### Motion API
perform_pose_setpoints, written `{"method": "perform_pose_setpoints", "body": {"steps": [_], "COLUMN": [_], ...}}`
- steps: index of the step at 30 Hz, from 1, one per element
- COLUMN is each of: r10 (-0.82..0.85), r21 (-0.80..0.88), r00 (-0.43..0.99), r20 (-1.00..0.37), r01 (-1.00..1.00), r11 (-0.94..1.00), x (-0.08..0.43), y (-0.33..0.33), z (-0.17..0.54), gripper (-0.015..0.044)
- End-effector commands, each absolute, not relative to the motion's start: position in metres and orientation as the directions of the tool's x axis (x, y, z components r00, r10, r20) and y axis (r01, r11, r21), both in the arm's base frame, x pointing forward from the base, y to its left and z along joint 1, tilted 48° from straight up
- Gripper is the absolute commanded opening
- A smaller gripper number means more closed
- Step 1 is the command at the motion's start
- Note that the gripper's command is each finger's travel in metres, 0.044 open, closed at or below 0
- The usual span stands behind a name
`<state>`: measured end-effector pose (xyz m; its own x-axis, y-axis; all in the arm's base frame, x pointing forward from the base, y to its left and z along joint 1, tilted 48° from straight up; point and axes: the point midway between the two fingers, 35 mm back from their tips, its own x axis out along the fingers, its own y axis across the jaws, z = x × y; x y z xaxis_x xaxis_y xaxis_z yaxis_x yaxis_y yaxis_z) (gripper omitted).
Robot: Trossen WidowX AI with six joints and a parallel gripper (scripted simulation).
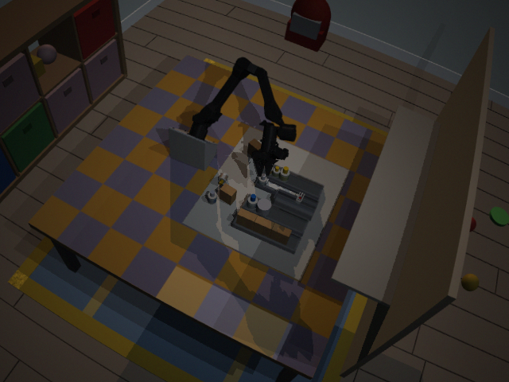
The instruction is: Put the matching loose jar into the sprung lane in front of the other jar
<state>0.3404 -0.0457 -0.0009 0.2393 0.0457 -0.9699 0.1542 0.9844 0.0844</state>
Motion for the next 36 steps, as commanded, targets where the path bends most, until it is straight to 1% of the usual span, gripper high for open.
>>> {"method": "perform_pose_setpoints", "body": {"steps": [1, 4, 7, 9, 12, 14, 21, 24, 36], "r10": [0.162, 0.289, 0.434, 0.534, 0.674, 0.723, 0.730, 0.730, 0.731], "r21": [0.168, 0.287, 0.431, 0.532, 0.673, 0.723, 0.729, 0.730, 0.731], "r00": [0.072, -0.021, -0.069, -0.072, -0.031, 0.000, 0.004, 0.004, 0.005], "r20": [-0.984, -0.957, -0.898, -0.842, -0.738, -0.690, -0.684, -0.683, -0.682], "r01": [0.094, 0.063, 0.047, 0.042, 0.029, 0.021, 0.020, 0.019, 0.019], "r11": [0.981, 0.956, 0.901, 0.846, 0.739, 0.690, 0.684, 0.683, 0.682], "x": [0.306, 0.274, 0.241, 0.219, 0.189, 0.179, 0.172, 0.173, 0.174], "y": [-0.079, -0.098, -0.108, -0.112, -0.111, -0.109, -0.106, -0.092, -0.068], "z": [-0.045, -0.075, -0.100, -0.113, -0.129, -0.134, -0.131, -0.144, -0.164], "gripper": [0.0440, 0.0440, 0.0440, 0.0440, 0.0440, 0.0440, 0.0440, 0.0440, 0.0440]}}
